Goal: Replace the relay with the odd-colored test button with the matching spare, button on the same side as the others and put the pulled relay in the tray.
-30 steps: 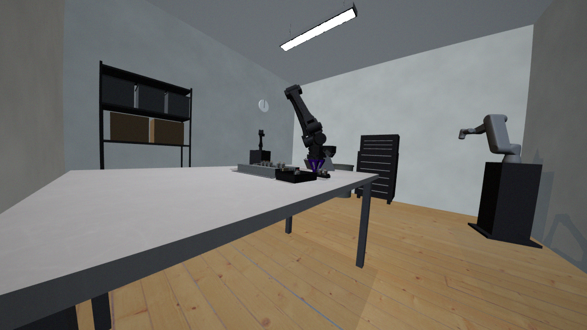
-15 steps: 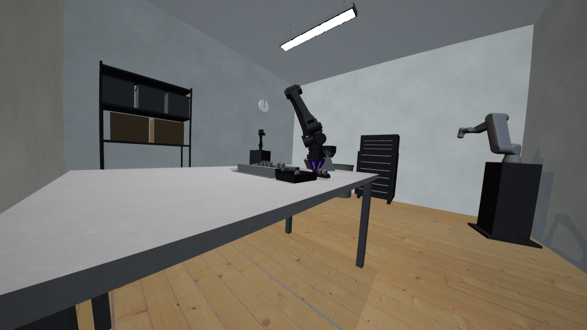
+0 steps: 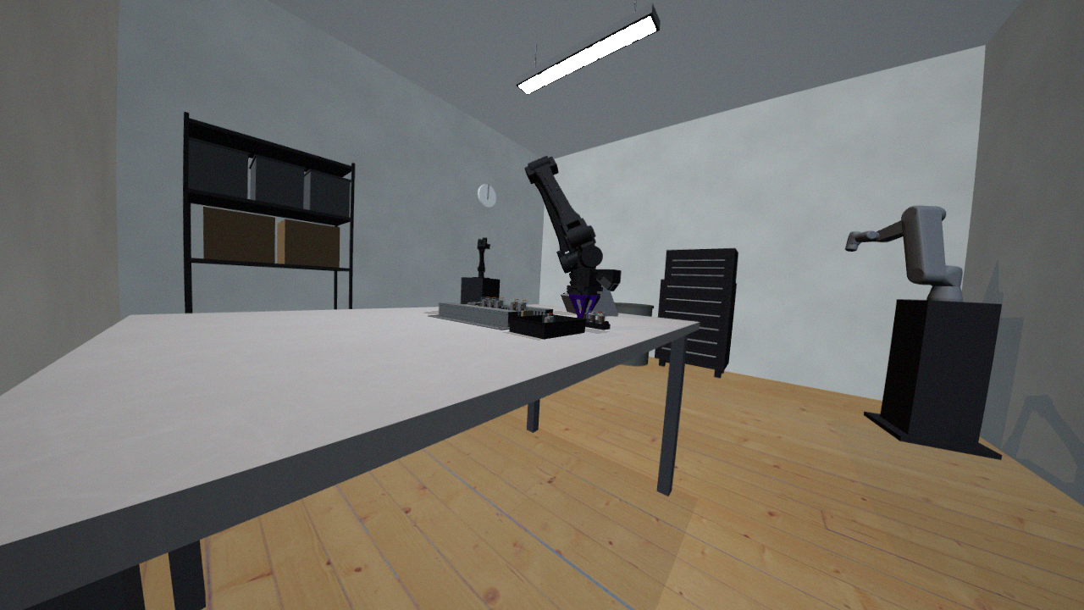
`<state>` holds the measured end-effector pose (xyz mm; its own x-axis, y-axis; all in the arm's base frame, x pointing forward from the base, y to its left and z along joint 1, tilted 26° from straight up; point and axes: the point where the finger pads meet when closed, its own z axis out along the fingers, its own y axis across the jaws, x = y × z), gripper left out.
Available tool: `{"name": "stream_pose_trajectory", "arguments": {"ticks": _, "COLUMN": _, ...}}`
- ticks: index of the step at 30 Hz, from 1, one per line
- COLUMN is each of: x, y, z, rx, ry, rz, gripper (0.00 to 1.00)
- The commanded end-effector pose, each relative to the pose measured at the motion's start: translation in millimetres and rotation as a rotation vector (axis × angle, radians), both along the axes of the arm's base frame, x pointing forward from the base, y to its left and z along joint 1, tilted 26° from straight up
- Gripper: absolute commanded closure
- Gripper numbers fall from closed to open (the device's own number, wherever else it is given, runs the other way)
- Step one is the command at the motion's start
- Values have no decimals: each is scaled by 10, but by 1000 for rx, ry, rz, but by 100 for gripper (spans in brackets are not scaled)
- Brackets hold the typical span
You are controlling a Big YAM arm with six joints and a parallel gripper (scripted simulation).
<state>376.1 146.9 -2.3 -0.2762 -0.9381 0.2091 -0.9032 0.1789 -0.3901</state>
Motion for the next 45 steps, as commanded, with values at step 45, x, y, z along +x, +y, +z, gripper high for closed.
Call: {"name": "stream_pose_trajectory", "arguments": {"ticks": 45, "x": 89, "y": 155, "z": 220, "rx": 26, "ry": -34, "rz": 9, "gripper": 100}}
